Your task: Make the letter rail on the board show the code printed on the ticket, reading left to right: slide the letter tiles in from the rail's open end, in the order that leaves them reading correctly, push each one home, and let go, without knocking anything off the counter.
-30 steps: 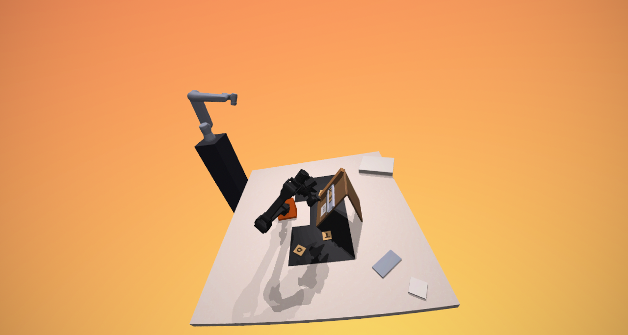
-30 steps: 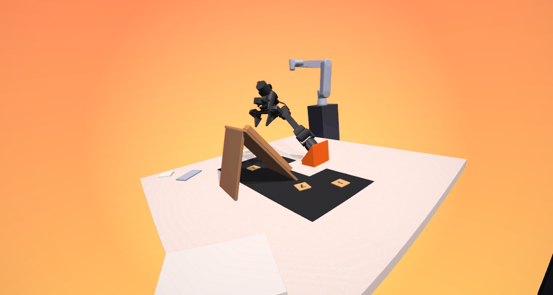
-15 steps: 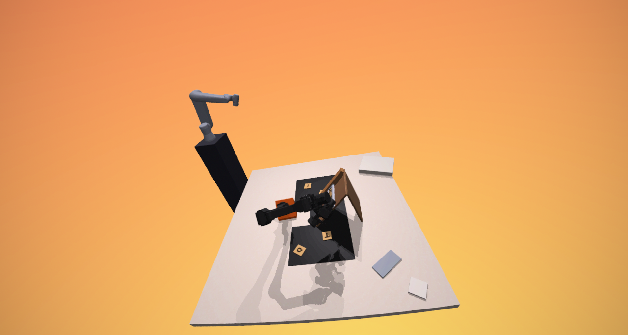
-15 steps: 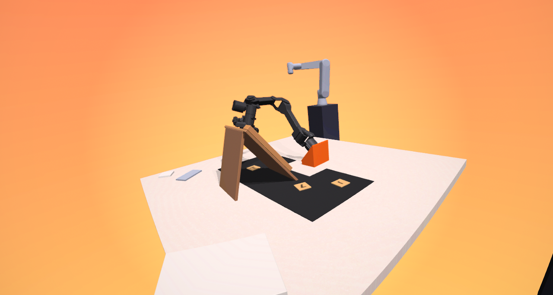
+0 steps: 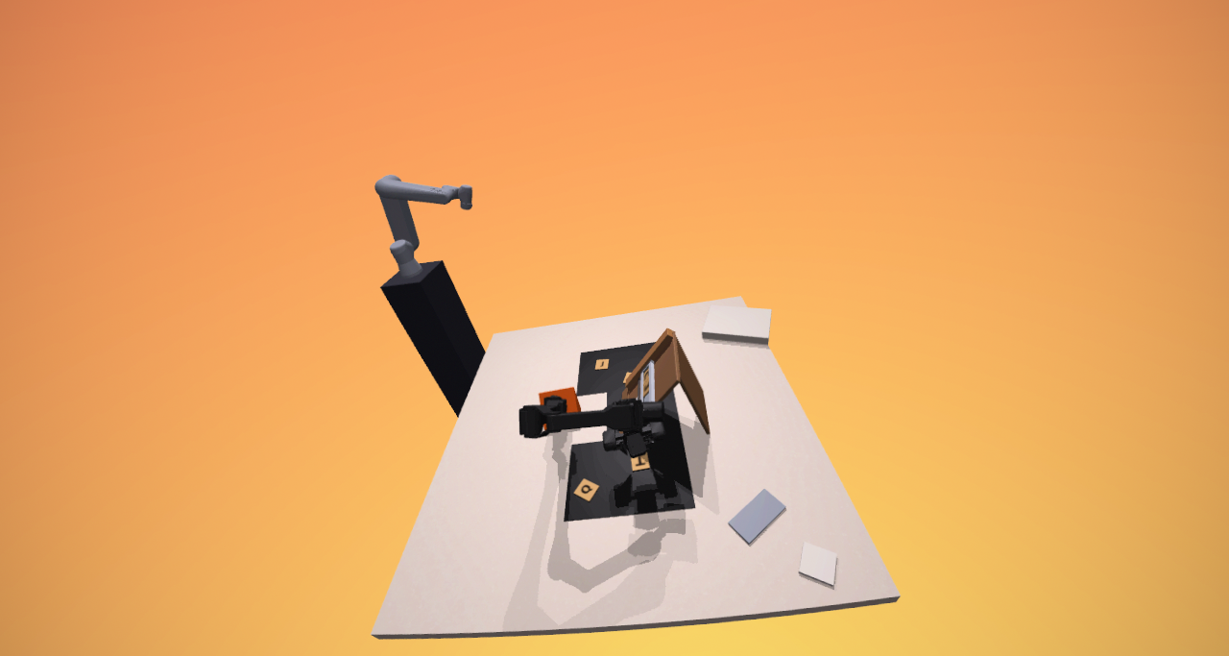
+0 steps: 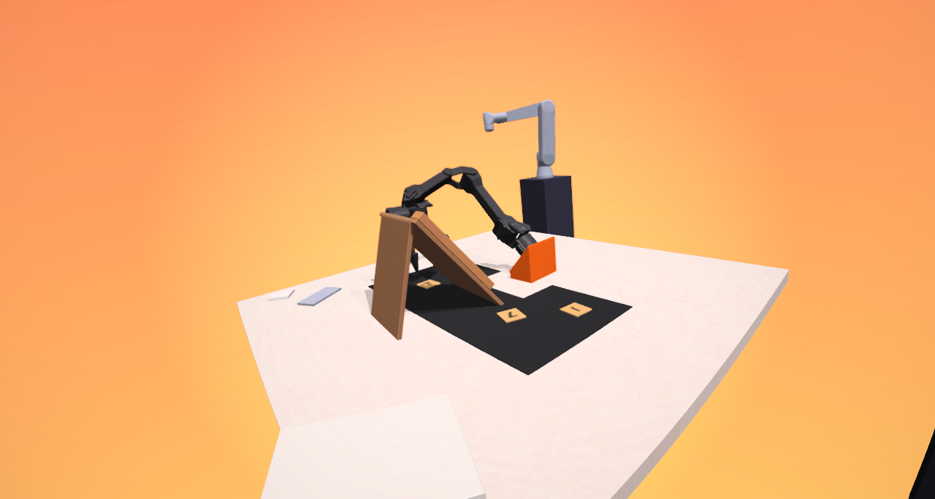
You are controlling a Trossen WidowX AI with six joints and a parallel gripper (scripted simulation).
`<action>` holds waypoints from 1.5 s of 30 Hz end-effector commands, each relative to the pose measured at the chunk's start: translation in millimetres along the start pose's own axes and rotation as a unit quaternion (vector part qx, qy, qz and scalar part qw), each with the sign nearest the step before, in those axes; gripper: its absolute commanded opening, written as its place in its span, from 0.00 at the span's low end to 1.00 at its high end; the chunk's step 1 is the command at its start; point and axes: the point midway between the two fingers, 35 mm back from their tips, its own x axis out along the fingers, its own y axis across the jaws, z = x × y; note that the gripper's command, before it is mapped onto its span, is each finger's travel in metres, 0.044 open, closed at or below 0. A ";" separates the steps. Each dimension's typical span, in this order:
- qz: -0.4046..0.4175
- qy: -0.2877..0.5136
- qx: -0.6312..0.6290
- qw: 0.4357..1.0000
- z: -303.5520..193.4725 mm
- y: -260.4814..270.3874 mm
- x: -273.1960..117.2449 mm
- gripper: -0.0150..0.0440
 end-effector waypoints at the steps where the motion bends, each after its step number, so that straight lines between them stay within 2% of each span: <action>1: -0.008 -0.002 0.010 1.000 -2.2 -1.2 3.0 0.83; 5: -0.008 -0.002 0.010 1.000 -2.3 -1.1 6.7 0.83; 12: -0.008 -0.003 0.010 1.000 0.0 -1.3 36.0 0.83; 45: -0.007 -0.004 0.010 1.000 -0.5 -1.7 54.7 0.83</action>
